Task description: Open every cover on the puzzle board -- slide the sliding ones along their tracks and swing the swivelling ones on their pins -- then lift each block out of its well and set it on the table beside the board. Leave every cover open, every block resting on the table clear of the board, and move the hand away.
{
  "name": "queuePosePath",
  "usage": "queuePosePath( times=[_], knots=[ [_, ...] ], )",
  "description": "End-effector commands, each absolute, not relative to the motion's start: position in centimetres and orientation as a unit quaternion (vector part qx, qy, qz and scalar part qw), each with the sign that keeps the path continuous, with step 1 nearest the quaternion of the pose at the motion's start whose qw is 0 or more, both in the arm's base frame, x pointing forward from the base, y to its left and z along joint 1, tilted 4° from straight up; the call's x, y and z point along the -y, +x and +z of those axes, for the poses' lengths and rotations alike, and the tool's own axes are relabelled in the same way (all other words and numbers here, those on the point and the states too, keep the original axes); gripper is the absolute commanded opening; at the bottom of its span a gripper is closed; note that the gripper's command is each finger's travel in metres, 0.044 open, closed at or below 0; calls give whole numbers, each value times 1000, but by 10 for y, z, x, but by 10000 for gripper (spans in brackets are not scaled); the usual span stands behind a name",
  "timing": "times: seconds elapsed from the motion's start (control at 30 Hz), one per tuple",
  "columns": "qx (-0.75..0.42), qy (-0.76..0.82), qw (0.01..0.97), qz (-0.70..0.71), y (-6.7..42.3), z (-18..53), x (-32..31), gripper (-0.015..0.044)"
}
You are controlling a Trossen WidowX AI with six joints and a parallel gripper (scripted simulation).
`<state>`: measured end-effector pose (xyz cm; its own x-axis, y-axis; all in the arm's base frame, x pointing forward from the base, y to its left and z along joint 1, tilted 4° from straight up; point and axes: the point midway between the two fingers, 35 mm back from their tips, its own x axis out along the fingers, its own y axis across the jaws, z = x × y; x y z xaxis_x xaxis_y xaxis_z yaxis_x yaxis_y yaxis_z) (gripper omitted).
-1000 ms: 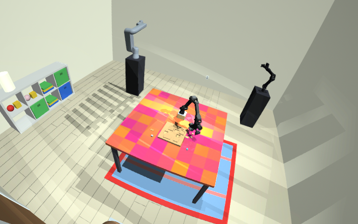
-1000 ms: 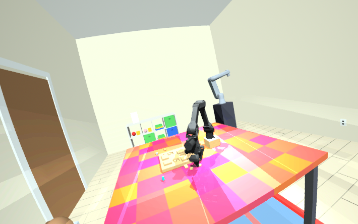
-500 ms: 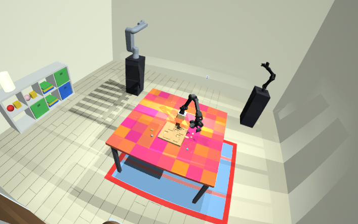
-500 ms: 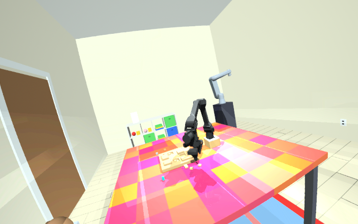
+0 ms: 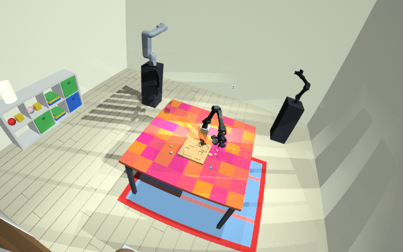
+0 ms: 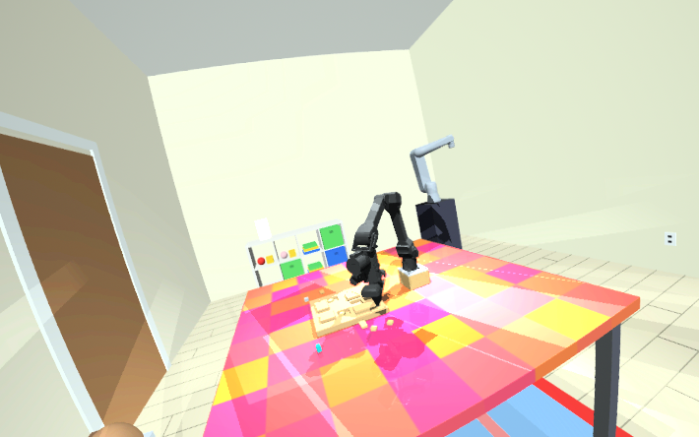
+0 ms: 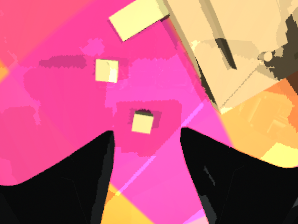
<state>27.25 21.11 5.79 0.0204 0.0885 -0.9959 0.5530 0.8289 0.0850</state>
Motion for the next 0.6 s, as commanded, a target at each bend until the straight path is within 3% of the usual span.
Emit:
queuePosePath(
  times=[0.0,0.13,0.57],
  knots=[
    [-680,217,685,-146,289,58,-198,99],
    [-677,203,696,-129,304,57,-183,0],
    [-686,115,716,-55,341,55,-136,0]
  ],
)
